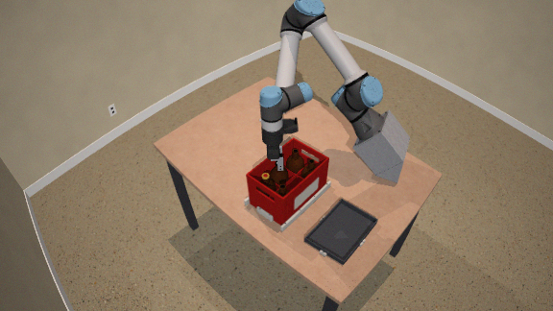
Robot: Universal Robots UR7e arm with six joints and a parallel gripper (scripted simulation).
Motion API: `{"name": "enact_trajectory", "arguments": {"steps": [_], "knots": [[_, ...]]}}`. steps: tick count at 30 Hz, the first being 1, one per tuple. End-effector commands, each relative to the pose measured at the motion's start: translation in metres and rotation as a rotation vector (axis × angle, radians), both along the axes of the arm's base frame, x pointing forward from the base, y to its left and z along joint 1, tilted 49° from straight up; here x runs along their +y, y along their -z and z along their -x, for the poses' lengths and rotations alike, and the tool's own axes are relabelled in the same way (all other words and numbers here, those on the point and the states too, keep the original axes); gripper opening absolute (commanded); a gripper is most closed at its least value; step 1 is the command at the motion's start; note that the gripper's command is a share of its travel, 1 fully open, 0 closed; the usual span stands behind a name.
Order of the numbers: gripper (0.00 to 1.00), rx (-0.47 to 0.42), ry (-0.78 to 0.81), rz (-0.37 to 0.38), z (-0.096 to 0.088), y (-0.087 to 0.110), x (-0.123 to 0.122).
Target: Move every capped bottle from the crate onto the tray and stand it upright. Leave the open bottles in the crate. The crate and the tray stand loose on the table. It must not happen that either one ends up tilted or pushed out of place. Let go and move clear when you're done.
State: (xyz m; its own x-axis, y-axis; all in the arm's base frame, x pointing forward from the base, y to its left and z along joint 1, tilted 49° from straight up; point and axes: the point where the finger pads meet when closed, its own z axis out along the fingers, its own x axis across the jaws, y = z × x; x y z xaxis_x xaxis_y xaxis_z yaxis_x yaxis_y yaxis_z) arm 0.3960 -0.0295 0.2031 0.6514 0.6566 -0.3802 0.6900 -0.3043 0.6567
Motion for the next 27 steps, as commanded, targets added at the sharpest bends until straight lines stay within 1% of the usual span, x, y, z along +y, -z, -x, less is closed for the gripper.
{"name": "enact_trajectory", "arguments": {"steps": [1, 5, 8, 22, 27], "knots": [[1.0, -0.001, -0.001, 0.0, -0.002, 0.004, -0.004], [1.0, -0.001, -0.001, 0.0, -0.004, 0.008, -0.008], [1.0, -0.001, 0.0, 0.0, -0.003, 0.006, -0.006], [1.0, -0.001, -0.001, 0.0, -0.008, 0.016, -0.017], [1.0, -0.001, -0.001, 0.0, -0.008, 0.016, -0.017]]}}
